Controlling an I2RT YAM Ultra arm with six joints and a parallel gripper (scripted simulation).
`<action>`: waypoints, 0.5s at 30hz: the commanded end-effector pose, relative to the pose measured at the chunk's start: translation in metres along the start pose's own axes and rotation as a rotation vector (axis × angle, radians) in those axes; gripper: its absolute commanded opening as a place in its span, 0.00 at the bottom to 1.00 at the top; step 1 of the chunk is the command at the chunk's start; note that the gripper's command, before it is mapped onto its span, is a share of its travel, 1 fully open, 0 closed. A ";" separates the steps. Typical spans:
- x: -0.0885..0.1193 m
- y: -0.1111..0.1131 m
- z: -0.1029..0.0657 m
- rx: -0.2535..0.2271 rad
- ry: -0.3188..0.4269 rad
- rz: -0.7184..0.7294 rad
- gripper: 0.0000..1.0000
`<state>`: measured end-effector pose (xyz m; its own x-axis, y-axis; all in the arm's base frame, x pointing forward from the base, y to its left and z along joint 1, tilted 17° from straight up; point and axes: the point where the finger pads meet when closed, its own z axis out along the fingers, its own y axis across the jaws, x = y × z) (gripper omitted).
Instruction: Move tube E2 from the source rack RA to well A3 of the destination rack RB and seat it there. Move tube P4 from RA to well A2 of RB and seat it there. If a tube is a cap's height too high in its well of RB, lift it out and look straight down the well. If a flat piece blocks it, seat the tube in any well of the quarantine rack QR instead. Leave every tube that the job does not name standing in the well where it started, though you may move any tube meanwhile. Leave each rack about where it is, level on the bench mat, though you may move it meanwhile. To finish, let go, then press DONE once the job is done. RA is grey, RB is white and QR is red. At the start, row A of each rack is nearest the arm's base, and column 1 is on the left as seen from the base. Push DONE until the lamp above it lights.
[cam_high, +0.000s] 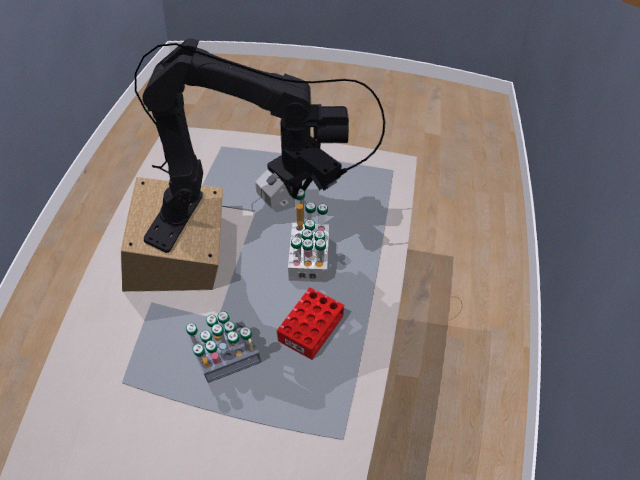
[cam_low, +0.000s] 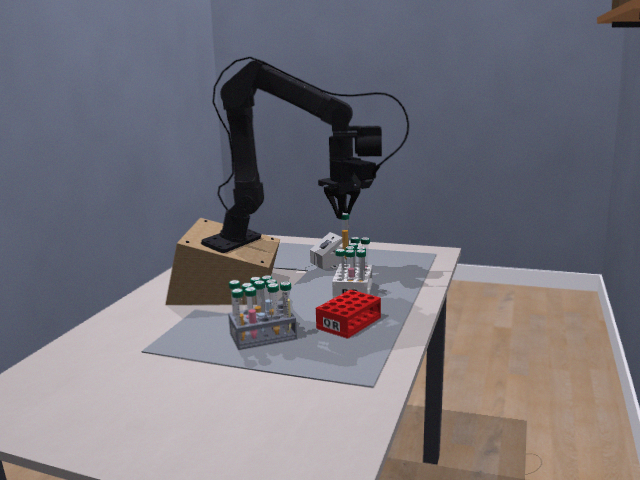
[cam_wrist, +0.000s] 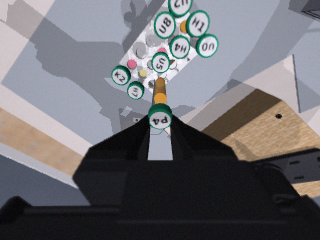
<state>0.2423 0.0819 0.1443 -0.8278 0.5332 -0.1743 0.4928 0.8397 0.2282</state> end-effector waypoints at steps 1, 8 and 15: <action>-0.001 -0.004 0.003 0.005 -0.015 0.003 0.00; 0.003 -0.007 0.003 0.002 -0.015 0.002 0.00; 0.001 -0.002 0.002 -0.010 -0.024 0.000 0.00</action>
<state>0.2408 0.0814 0.1370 -0.8290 0.5331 -0.1691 0.4948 0.8400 0.2224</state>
